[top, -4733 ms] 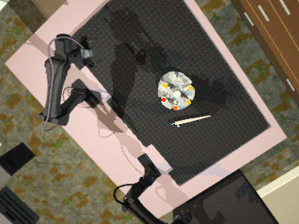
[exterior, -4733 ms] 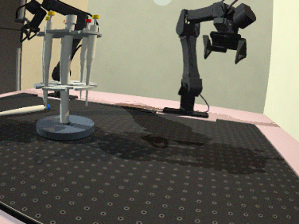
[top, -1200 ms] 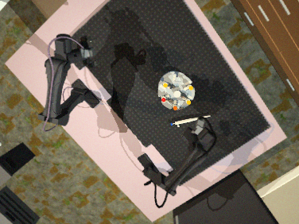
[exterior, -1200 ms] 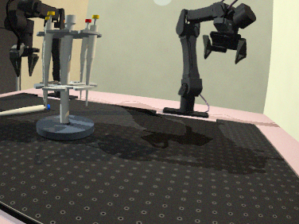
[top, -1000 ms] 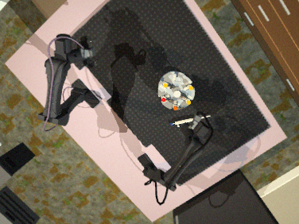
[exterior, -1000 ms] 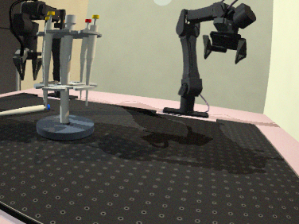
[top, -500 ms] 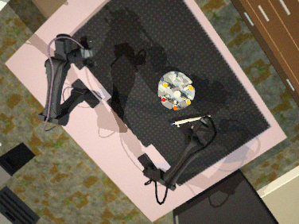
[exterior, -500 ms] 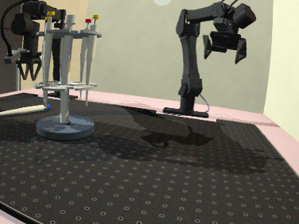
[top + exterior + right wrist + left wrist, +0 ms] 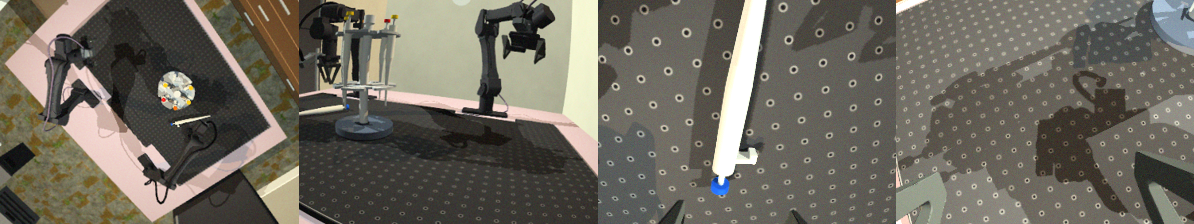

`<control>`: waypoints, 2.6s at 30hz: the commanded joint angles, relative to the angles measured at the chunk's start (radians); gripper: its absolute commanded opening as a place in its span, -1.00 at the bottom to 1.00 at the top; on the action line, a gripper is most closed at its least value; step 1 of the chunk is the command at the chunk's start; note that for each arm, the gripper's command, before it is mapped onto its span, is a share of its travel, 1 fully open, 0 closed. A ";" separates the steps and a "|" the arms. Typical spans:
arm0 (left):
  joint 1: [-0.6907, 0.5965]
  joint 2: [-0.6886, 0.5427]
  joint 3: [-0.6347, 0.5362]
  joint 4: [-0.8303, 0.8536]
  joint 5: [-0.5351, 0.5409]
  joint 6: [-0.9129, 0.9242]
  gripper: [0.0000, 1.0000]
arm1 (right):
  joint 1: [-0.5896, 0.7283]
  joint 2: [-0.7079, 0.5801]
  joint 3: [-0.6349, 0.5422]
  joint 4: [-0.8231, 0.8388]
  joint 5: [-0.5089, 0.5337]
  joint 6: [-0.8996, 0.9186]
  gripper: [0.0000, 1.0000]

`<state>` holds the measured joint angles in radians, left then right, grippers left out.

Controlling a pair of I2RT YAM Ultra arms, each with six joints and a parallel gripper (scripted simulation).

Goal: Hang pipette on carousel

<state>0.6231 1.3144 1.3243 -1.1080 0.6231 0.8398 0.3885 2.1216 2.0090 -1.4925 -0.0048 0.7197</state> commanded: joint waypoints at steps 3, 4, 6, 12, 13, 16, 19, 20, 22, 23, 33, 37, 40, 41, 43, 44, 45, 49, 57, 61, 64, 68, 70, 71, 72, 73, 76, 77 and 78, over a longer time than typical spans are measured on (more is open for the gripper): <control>0.009 0.001 0.015 0.012 0.021 0.007 1.00 | -0.002 -0.037 -0.055 0.072 0.013 0.032 0.09; 0.009 0.001 0.015 0.012 0.021 0.007 1.00 | -0.002 -0.038 -0.067 0.083 0.013 0.032 0.09; 0.009 0.001 0.015 0.012 0.021 0.007 1.00 | -0.002 -0.040 -0.091 0.105 0.013 0.032 0.09; 0.009 0.001 0.015 0.012 0.021 0.007 1.00 | -0.002 -0.043 -0.158 0.169 0.013 0.032 0.09; 0.009 0.001 0.015 0.012 0.021 0.007 1.00 | -0.002 -0.043 -0.169 0.179 0.013 0.032 0.09; 0.009 0.001 0.015 0.012 0.021 0.007 1.00 | -0.002 -0.043 -0.179 0.190 0.013 0.031 0.09; 0.009 0.001 0.015 0.012 0.021 0.007 1.00 | -0.002 -0.043 -0.210 0.222 0.013 0.031 0.09; 0.009 0.001 0.015 0.012 0.021 0.007 1.00 | -0.002 -0.042 -0.220 0.233 0.013 0.031 0.09; 0.009 0.001 0.015 0.012 0.021 0.007 1.00 | -0.002 -0.040 -0.239 0.253 0.013 0.031 0.09; 0.009 0.001 0.015 0.012 0.021 0.007 1.00 | -0.002 -0.039 -0.248 0.263 0.013 0.031 0.09; 0.009 0.001 0.015 0.012 0.021 0.007 1.00 | -0.002 -0.040 -0.247 0.306 0.013 0.031 0.09; 0.009 0.001 0.015 0.012 0.021 0.007 1.00 | -0.002 -0.039 -0.247 0.308 0.013 0.031 0.09; 0.009 0.001 0.015 0.012 0.021 0.007 1.00 | -0.002 -0.039 -0.247 0.308 0.013 0.031 0.09; 0.009 0.001 0.015 0.012 0.021 0.007 1.00 | -0.002 -0.039 -0.247 0.309 0.013 0.031 0.09; 0.009 0.001 0.015 0.012 0.021 0.007 1.00 | -0.002 -0.039 -0.247 0.309 0.013 0.031 0.09; 0.009 0.001 0.015 0.012 0.021 0.007 1.00 | -0.002 -0.039 -0.247 0.309 0.013 0.030 0.09; 0.009 0.001 0.015 0.012 0.021 0.007 1.00 | -0.002 -0.039 -0.247 0.308 0.013 0.030 0.09; 0.009 0.001 0.015 0.012 0.021 0.007 1.00 | -0.001 -0.019 -0.267 0.295 0.005 0.025 0.09; 0.009 0.001 0.015 0.012 0.021 0.007 1.00 | -0.001 -0.019 -0.267 0.295 0.005 0.025 0.09; 0.009 0.001 0.015 0.012 0.021 0.007 1.00 | -0.001 -0.019 -0.267 0.295 0.005 0.025 0.09; 0.009 0.001 0.015 0.012 0.021 0.007 1.00 | -0.004 -0.031 -0.242 0.286 0.013 0.028 0.09; 0.009 0.001 0.015 0.012 0.021 0.007 1.00 | -0.010 -0.006 -0.231 0.272 0.014 0.024 0.09; 0.009 0.001 0.015 0.012 0.021 0.007 1.00 | -0.010 -0.004 -0.229 0.276 0.014 0.024 0.09; 0.009 0.001 0.015 0.012 0.021 0.007 1.00 | -0.010 -0.003 -0.229 0.281 0.014 0.024 0.09; 0.009 0.001 0.015 0.012 0.021 0.007 1.00 | -0.010 -0.003 -0.229 0.281 0.014 0.024 0.09; 0.009 0.001 0.015 0.012 0.021 0.007 1.00 | -0.002 -0.013 -0.248 0.283 0.005 0.023 0.09; 0.009 0.001 0.015 0.012 0.021 0.007 1.00 | -0.002 -0.013 -0.248 0.283 0.005 0.023 0.09; 0.009 0.001 0.015 0.012 0.021 0.007 1.00 | -0.002 -0.013 -0.248 0.283 0.005 0.023 0.09; 0.009 0.001 0.015 0.012 0.021 0.007 1.00 | -0.002 -0.013 -0.248 0.283 0.005 0.023 0.09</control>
<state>0.6231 1.3144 1.3243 -1.1080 0.6231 0.8398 0.3885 2.1147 1.7489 -1.2102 -0.0032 0.7425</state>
